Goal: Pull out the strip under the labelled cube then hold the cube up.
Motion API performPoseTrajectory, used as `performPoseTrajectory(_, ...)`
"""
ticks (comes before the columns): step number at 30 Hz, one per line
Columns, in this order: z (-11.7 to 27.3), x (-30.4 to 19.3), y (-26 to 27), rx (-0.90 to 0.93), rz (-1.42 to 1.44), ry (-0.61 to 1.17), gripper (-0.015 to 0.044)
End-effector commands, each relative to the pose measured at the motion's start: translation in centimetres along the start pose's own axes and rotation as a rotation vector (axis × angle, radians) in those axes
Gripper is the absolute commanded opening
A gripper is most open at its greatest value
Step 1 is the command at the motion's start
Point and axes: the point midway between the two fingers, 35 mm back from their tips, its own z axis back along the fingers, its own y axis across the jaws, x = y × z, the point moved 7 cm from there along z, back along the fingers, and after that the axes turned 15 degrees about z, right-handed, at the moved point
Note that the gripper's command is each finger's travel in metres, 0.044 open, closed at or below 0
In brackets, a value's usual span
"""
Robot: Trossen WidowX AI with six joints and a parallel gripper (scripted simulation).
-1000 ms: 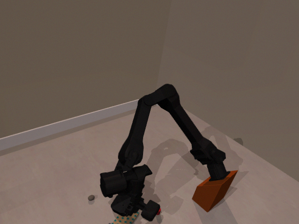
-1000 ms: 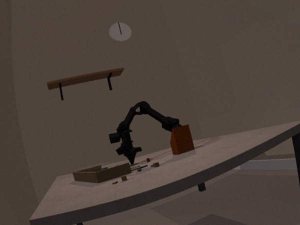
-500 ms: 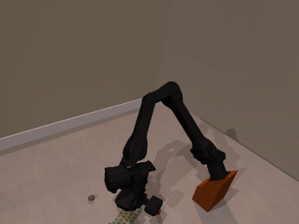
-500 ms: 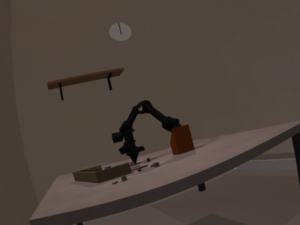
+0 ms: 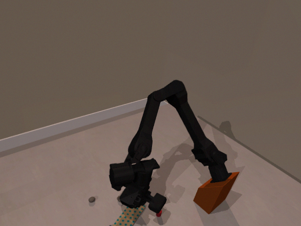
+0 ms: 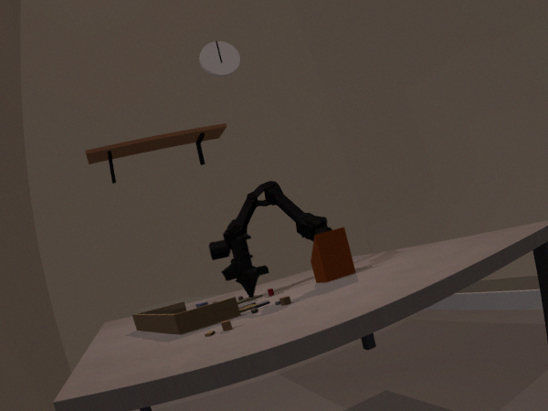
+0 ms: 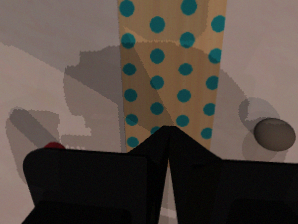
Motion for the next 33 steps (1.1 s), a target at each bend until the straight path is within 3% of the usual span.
performPoseTrajectory(1, -0.5, -1.1, 0.5, 0.016, 0.003, 0.021, 0.0)
performPoseTrajectory(10, -0.5, -1.4, 0.6, 0.016, 0.003, 0.021, 0.0)
performPoseTrajectory(15, 3.9, -0.5, 0.0, 0.017, 0.002, 0.018, 0.0)
performPoseTrajectory(20, 4.1, -0.5, 0.0, 0.017, 0.003, 0.019, 0.0)
performPoseTrajectory(33, 4.2, 4.4, -1.1, 0.017, -0.009, 0.017, 0.0341)
